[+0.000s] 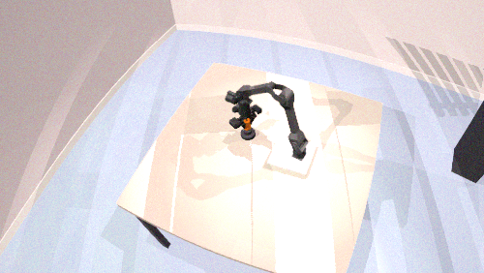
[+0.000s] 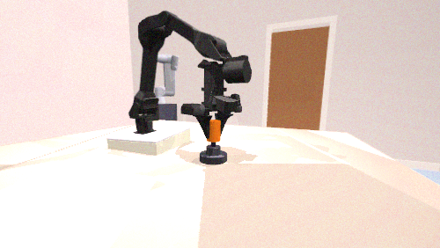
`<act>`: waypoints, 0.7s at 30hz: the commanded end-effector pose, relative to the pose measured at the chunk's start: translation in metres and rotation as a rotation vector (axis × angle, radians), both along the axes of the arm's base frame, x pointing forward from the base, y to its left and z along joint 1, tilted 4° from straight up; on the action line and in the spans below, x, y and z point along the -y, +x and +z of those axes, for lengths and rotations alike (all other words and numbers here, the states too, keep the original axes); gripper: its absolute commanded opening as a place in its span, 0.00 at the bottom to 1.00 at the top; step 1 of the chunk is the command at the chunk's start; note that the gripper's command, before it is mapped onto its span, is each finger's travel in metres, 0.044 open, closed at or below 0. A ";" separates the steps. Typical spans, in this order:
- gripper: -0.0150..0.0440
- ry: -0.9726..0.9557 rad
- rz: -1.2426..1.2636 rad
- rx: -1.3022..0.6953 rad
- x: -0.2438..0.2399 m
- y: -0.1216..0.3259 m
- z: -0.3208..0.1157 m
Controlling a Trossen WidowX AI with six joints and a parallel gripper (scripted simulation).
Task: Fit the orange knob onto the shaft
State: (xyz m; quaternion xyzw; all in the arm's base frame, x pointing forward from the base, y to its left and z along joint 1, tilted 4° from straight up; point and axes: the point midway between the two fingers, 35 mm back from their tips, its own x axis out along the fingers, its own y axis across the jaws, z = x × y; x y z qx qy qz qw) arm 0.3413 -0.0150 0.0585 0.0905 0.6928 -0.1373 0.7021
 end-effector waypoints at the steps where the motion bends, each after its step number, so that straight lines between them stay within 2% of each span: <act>1: 0.25 -0.002 -0.008 0.003 0.000 0.000 0.000; 21: 0.25 -0.002 -0.008 0.003 0.000 0.001 0.003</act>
